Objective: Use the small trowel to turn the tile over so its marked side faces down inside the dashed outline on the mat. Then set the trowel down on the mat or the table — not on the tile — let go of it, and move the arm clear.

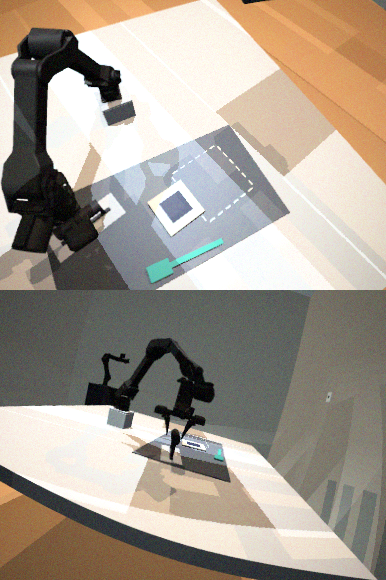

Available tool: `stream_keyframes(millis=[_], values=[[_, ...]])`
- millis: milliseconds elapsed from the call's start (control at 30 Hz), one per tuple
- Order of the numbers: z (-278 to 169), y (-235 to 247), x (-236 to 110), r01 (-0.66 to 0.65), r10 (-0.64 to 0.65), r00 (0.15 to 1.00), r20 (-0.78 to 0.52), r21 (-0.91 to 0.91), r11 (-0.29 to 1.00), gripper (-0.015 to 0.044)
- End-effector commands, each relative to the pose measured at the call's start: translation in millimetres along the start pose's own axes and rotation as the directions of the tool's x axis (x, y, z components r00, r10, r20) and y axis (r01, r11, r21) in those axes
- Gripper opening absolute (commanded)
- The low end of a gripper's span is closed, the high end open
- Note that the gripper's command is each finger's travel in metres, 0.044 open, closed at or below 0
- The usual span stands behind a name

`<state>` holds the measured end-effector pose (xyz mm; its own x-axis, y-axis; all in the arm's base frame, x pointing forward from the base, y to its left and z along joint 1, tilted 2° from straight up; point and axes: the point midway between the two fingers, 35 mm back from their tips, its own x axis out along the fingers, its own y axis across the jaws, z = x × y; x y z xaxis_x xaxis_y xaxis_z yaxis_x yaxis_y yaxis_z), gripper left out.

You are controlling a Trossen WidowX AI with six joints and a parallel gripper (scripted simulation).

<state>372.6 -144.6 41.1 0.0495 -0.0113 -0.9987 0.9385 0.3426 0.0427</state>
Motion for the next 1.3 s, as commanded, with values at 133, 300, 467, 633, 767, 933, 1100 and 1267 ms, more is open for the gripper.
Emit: stream_keyframes(millis=[133, 300, 467, 633, 767, 933, 1100, 1267], values=[[-1, -1, -42, -0.008, 0.008, 1.000, 0.007, 0.004, 1.000, 0.0270], [0, 0, -43, -0.015, 0.015, 1.000, 0.013, 0.000, 1.000, 0.0296], [0, 0, -53, -0.015, 0.015, 1.000, 0.013, 0.000, 1.000, 0.0300], [3, -2, -39, -0.128, 0.129, 0.992, -0.018, 0.014, 0.992, 0.0300], [5, -5, -26, -0.258, 0.259, 0.965, -0.041, 0.025, 0.966, 0.0300], [5, -12, -14, -0.416, 0.417, 0.908, -0.054, 0.026, 0.909, 0.0300], [2, -22, -7, -0.561, 0.560, 0.826, -0.056, 0.013, 0.828, 0.0300], [-6, -35, -4, -0.688, 0.687, 0.725, -0.052, -0.017, 0.726, 0.0300]])
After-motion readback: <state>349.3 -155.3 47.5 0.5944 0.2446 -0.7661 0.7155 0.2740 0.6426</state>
